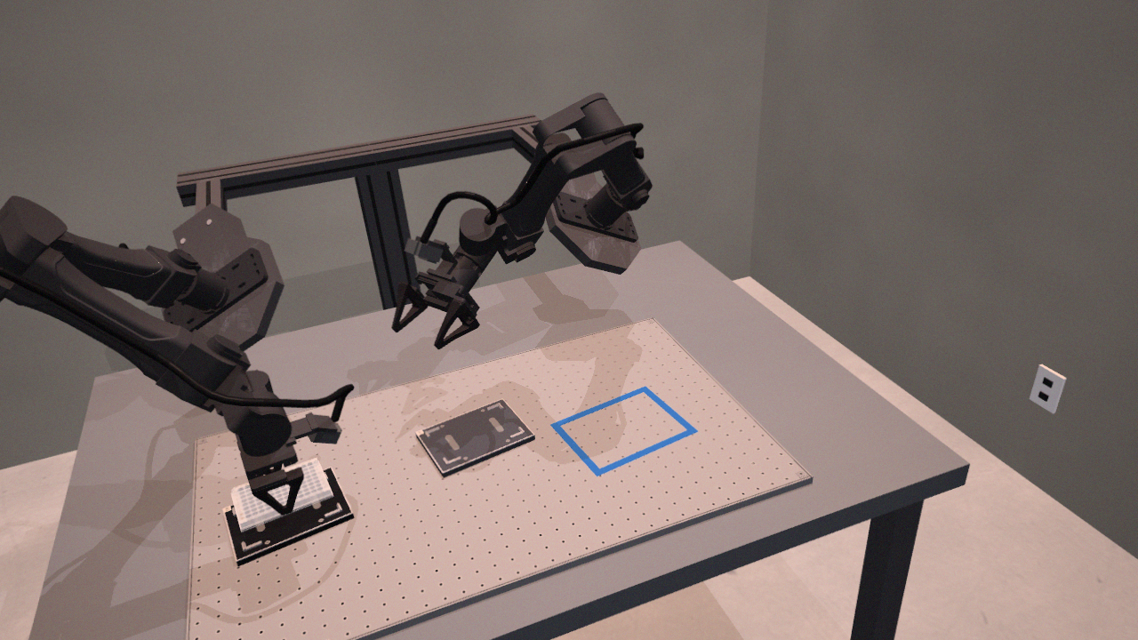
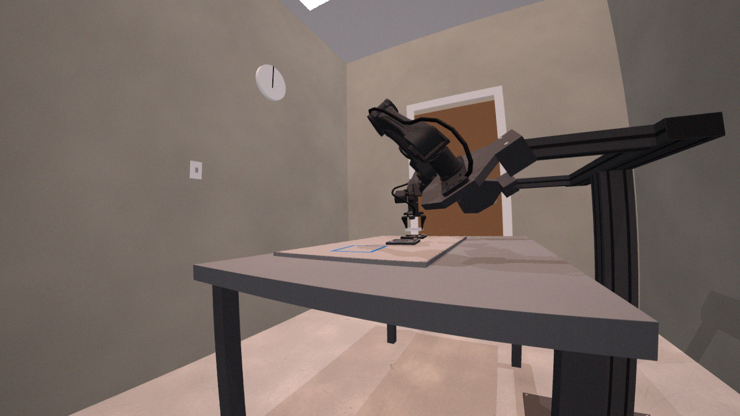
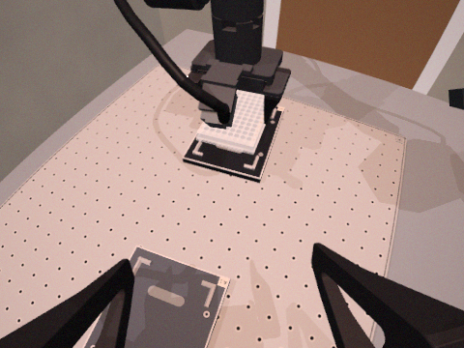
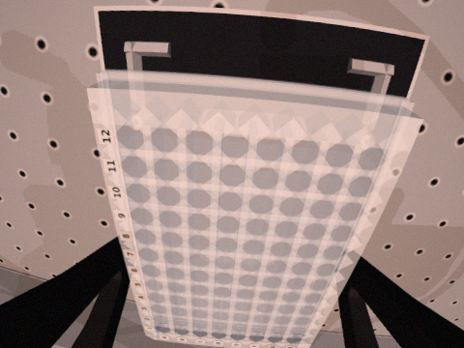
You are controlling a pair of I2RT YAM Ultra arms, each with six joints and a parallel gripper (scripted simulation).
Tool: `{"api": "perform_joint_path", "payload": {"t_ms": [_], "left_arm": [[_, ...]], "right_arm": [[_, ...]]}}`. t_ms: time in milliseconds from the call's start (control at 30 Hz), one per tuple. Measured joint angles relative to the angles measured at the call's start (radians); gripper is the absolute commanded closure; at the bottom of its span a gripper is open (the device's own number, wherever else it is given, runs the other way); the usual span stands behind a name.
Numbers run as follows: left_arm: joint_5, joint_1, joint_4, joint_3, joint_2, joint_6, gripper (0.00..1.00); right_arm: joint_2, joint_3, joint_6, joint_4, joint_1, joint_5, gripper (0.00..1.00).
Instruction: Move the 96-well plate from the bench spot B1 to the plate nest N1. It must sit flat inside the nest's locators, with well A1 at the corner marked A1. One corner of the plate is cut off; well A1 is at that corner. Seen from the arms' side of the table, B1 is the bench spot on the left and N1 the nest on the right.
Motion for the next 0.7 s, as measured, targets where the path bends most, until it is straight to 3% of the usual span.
{"api": "perform_joint_path", "payload": {"t_ms": [700], "left_arm": [[0.001, 0.000, 0.001, 0.000, 0.000, 0.001, 0.00]], "right_arm": [[0.008, 0.000, -0.035, 0.053, -0.023, -0.012, 0.19]]}}
